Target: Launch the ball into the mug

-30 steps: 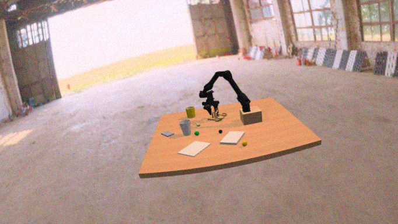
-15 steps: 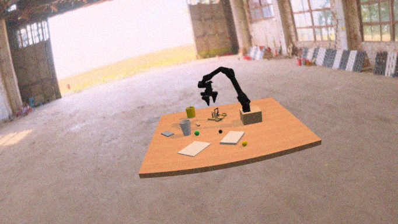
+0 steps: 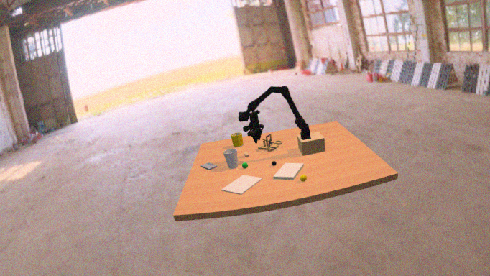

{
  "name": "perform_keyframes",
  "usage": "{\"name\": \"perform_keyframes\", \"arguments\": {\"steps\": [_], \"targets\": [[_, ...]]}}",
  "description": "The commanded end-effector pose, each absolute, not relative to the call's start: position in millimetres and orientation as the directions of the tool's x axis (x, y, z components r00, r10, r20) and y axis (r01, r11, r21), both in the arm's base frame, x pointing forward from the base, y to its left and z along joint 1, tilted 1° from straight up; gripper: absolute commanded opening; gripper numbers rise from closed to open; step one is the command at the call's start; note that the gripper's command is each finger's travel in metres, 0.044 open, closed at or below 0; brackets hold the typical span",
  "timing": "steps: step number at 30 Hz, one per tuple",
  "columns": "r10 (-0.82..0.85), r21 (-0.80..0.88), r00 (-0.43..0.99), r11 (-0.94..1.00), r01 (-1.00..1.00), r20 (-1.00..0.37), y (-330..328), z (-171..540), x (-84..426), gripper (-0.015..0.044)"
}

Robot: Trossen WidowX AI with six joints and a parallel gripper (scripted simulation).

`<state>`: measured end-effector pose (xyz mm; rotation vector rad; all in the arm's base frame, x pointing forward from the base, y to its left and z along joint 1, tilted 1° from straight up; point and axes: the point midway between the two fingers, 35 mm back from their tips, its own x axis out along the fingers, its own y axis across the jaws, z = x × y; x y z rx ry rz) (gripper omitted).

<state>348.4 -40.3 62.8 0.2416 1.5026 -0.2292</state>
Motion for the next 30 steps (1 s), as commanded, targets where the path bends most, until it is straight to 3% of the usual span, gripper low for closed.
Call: {"name": "perform_keyframes", "arguments": {"steps": [1,12,30], "targets": [[0.004,0.016,0.052,0.975,0.221,-0.999,13.6,49.6,339.4,0.03],[0.024,0.022,0.034,0.998,-0.052,-0.999,158.5,8.5,259.4,0.03],[0.025,0.023,0.033,0.998,-0.056,-0.999,164.8,-14.6,256.5,0.03]]}}
